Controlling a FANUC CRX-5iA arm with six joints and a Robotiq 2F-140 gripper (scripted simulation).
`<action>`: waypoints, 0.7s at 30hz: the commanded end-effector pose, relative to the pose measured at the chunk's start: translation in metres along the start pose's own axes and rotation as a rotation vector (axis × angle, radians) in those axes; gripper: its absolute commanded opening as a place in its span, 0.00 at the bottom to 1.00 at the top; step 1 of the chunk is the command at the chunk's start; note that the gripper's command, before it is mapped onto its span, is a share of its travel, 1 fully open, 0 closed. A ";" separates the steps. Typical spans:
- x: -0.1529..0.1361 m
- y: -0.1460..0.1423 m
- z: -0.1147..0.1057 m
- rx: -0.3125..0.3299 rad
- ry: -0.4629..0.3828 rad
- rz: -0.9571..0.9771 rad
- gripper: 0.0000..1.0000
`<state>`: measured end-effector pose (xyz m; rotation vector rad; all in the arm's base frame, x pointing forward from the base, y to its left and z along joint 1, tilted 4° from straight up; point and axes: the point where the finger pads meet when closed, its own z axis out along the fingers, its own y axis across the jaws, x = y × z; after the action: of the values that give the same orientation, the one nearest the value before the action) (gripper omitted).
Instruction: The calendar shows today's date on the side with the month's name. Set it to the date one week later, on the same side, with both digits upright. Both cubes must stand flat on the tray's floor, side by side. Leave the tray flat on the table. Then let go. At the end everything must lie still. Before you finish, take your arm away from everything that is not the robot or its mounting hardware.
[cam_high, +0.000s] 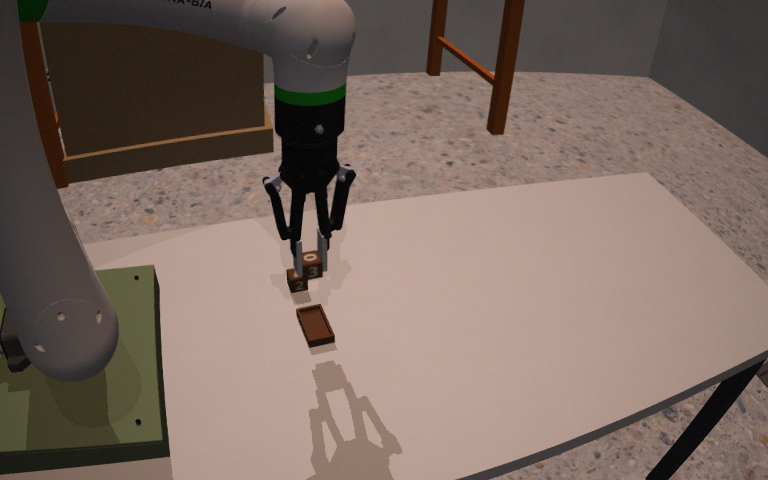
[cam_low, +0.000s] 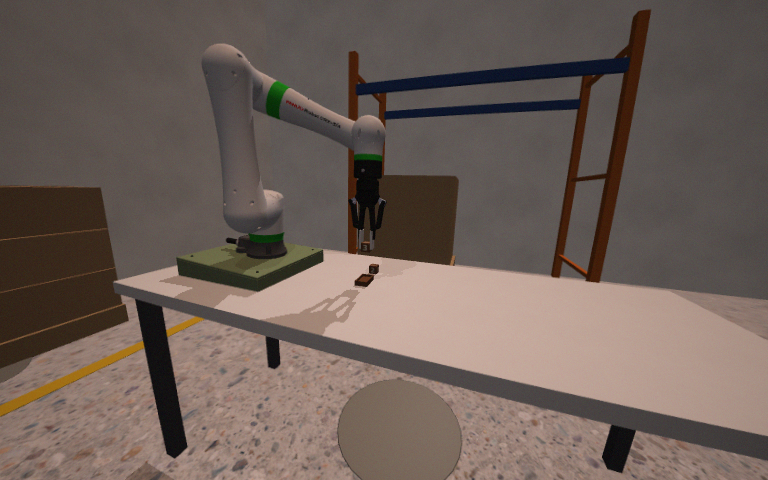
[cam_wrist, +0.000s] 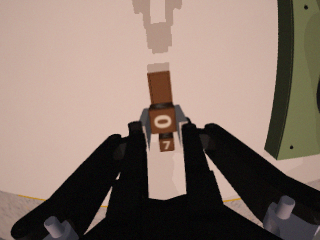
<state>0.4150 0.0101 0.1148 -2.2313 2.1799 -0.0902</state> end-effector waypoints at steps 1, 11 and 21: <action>0.000 0.000 0.002 0.000 0.000 0.000 0.17; 0.000 0.000 0.022 0.000 0.000 0.000 0.17; 0.000 0.000 0.052 0.000 0.000 0.000 0.17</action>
<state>0.4173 0.0089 0.0693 -2.2315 2.1800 -0.0899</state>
